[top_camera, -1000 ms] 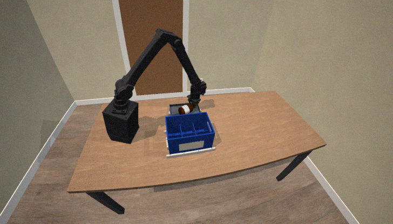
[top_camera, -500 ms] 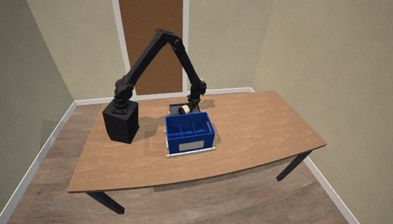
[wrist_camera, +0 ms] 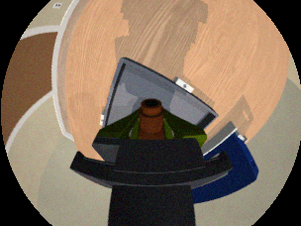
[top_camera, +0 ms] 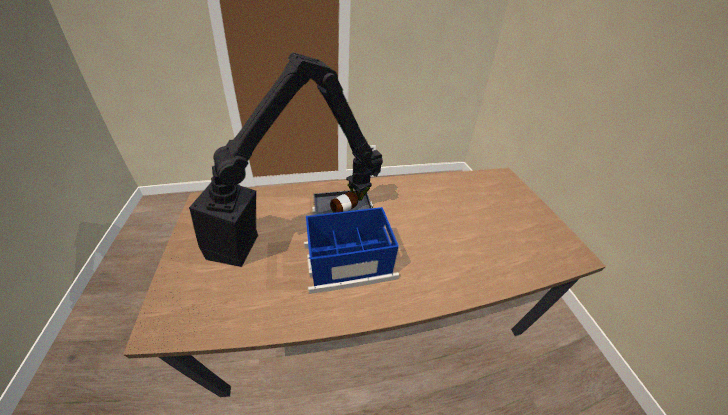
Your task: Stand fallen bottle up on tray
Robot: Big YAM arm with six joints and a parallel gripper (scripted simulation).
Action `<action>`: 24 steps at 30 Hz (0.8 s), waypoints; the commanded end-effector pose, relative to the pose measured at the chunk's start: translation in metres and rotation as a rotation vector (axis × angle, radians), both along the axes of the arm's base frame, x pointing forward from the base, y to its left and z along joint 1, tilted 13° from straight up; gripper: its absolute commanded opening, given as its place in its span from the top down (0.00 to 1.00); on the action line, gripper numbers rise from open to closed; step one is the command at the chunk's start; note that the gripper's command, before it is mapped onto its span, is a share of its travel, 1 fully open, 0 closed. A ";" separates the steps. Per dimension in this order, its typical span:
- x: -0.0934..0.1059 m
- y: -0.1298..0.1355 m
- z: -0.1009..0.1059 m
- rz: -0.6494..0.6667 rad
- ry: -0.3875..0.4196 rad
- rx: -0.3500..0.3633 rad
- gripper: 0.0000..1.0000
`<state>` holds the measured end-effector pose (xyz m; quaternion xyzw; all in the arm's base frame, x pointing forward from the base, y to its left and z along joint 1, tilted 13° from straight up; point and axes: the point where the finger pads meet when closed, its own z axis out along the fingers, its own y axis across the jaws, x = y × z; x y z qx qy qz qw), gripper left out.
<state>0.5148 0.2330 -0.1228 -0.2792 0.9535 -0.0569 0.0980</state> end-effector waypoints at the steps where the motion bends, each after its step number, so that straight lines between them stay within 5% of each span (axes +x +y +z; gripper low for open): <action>1: 0.012 0.001 0.004 -0.007 -0.023 0.012 1.00; 24: 0.009 0.002 0.020 -0.007 -0.026 0.013 1.00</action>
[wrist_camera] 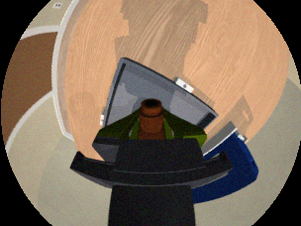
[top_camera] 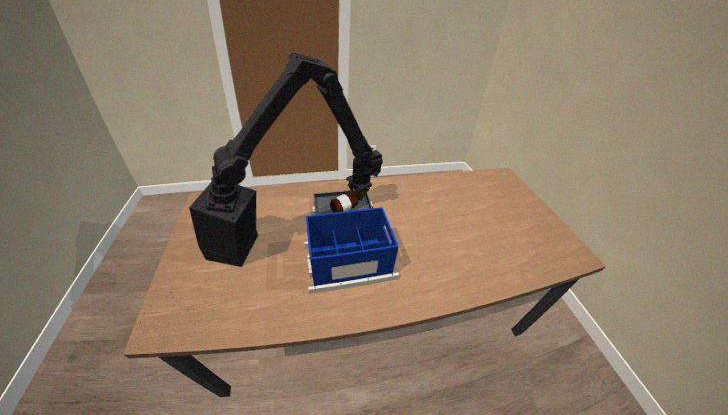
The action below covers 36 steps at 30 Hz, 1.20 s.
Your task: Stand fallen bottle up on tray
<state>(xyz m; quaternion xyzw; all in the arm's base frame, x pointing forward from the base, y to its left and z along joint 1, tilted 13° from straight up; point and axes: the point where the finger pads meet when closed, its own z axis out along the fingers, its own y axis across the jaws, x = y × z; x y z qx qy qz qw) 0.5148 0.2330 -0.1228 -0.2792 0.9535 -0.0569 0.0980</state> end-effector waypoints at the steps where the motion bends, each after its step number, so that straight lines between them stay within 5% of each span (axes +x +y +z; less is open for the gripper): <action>1: 0.009 0.002 0.020 -0.007 -0.026 0.013 1.00; 36: -0.002 0.012 0.045 0.004 -0.025 0.013 1.00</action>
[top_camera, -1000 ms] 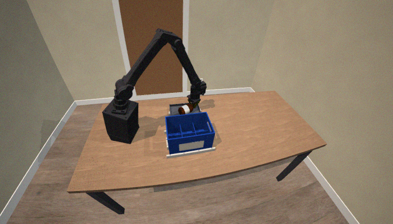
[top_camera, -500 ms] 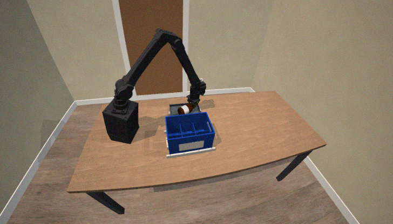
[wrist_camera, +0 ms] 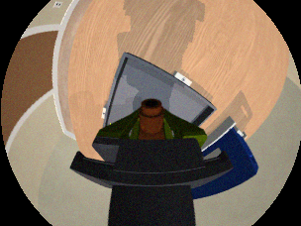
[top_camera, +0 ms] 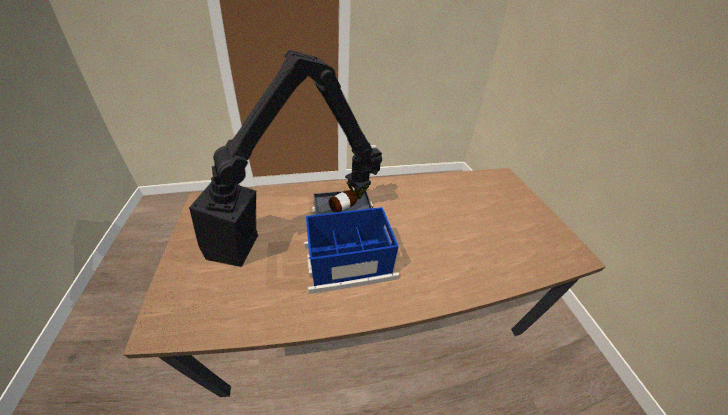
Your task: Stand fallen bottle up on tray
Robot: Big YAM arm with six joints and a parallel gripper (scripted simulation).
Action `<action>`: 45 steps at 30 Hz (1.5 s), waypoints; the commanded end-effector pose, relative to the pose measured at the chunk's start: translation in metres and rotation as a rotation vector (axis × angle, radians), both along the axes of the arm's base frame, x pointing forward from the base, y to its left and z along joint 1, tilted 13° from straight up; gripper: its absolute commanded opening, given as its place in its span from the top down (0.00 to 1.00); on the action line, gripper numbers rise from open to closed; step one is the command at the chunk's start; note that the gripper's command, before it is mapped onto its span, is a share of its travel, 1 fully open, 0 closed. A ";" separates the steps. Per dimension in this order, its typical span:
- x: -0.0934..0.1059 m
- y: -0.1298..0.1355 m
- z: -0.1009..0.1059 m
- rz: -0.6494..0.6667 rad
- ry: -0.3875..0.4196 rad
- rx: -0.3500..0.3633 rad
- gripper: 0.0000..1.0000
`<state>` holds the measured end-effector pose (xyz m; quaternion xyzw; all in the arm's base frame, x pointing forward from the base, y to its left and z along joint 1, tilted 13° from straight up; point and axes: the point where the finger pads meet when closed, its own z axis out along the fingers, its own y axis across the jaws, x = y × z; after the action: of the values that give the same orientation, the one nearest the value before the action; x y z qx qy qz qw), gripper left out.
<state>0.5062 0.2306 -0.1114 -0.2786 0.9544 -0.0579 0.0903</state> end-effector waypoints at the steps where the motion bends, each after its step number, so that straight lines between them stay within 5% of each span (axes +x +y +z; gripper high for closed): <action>1: 0.012 0.017 0.038 0.009 -0.050 0.025 1.00; 45: -0.007 0.018 0.103 0.006 -0.046 0.023 1.00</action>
<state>0.4939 0.2354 -0.0463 -0.2783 0.9545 -0.0576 0.0906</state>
